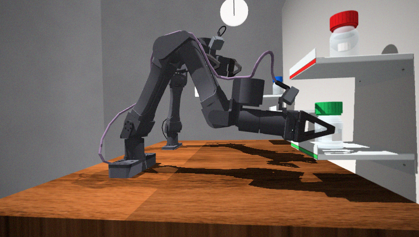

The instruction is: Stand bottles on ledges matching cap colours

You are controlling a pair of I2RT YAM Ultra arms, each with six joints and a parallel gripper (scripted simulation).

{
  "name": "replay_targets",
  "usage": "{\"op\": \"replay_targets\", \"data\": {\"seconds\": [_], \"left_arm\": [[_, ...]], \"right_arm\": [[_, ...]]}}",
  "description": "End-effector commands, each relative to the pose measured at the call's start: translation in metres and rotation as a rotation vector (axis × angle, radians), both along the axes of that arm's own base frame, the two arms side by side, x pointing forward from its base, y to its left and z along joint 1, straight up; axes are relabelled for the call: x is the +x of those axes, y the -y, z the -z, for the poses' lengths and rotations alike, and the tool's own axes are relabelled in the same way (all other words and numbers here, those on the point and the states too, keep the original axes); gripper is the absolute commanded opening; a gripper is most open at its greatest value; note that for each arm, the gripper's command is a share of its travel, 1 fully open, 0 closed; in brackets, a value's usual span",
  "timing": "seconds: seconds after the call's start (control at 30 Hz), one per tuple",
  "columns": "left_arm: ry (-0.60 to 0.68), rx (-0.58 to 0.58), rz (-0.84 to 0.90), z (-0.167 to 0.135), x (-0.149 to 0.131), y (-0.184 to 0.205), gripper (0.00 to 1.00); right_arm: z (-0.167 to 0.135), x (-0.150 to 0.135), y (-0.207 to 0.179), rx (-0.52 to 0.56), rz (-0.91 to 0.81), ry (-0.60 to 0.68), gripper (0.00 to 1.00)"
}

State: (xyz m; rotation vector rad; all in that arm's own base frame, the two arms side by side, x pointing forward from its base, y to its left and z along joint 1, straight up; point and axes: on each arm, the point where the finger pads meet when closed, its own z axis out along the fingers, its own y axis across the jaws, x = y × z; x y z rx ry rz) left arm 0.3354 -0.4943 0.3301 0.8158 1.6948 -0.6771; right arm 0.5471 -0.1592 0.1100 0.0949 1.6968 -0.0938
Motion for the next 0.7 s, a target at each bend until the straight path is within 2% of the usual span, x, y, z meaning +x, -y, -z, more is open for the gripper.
{"op": "replay_targets", "data": {"seconds": [0.0, 0.07, 0.4, 0.67], "left_arm": [[0.012, -0.023, -0.014, -0.013, 0.003, -0.003, 0.89], [0.012, -0.023, -0.014, -0.013, 0.003, -0.003, 0.89], [0.012, -0.023, -0.014, -0.013, 0.003, -0.003, 0.89], [0.012, -0.023, -0.014, -0.013, 0.003, -0.003, 0.89]], "right_arm": [[-0.022, 0.003, -0.001, -0.024, -0.001, 0.068, 0.51], [-0.022, 0.003, -0.001, -0.024, -0.001, 0.068, 0.72], [-0.031, -0.01, -0.003, -0.037, 0.004, 0.085, 0.72], [-0.033, -0.031, 0.0, -0.043, 0.001, 0.084, 0.72]]}}
